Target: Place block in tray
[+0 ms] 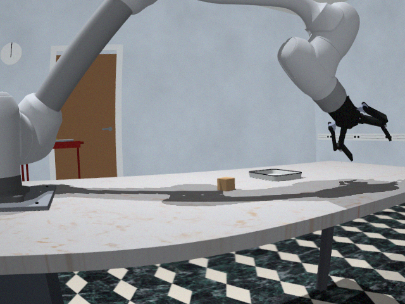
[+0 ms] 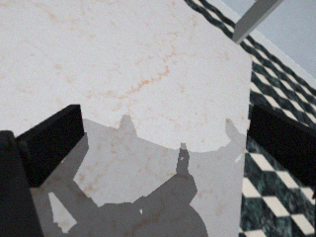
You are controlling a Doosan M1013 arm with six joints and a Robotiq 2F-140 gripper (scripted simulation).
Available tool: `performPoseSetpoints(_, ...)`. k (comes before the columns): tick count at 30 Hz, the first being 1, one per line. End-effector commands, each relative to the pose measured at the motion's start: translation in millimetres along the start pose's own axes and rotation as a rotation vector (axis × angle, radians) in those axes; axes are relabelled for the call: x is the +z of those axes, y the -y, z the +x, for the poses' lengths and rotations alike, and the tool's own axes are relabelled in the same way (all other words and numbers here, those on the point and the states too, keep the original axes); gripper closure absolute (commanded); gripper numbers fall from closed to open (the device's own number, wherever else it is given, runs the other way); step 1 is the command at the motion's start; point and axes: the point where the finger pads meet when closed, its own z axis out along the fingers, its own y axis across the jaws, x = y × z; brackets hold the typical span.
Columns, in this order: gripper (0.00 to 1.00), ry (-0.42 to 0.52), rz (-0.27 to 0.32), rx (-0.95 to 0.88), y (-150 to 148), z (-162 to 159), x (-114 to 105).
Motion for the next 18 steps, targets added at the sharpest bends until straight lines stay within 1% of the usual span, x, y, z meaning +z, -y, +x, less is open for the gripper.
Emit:
performPoseSetpoints(1,0.00,-0.001,-0.001,0.000,-1.1,1.4,-0.7)
performPoseSetpoints(17,0.00,-0.001,-0.001,0.000,-1.1,1.4,-0.7)
performPoseSetpoints(18,0.59,-0.001,-0.001,0.000,-1.1,1.4,-0.8)
